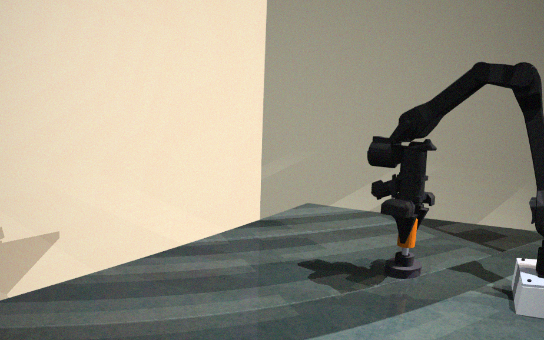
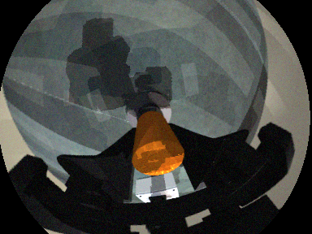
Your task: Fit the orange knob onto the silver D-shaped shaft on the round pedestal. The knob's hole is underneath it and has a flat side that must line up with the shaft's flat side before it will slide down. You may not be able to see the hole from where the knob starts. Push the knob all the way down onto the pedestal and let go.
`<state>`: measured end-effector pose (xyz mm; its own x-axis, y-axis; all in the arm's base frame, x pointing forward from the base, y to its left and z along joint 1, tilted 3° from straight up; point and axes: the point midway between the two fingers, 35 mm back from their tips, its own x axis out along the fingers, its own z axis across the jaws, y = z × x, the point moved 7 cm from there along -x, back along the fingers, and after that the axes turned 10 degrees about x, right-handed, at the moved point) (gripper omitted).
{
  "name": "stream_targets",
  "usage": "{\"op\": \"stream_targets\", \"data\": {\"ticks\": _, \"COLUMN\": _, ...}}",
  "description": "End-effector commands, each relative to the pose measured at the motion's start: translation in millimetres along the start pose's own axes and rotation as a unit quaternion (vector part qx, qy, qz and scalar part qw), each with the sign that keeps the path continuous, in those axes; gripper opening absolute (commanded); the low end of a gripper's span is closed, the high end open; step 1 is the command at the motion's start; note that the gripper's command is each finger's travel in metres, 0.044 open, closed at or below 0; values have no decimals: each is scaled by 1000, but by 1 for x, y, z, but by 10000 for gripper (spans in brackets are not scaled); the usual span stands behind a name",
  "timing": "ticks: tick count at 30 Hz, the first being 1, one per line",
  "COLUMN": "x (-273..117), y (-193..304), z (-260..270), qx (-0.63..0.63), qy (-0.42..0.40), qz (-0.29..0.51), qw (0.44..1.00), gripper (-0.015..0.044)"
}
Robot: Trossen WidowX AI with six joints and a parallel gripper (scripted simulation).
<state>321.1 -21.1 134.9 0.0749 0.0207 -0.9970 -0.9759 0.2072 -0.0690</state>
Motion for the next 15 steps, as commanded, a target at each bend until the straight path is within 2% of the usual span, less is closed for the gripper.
{"op": "stream_targets", "data": {"ticks": 1, "x": 0, "y": 1, "z": 0, "qx": -62, "qy": 0, "qz": 0, "qw": 998, "gripper": 0}}
{"op": "stream_targets", "data": {"ticks": 15, "x": 4, "y": 0, "z": 0, "qx": -67, "qy": 0, "qz": 0, "qw": 998, "gripper": 0}}
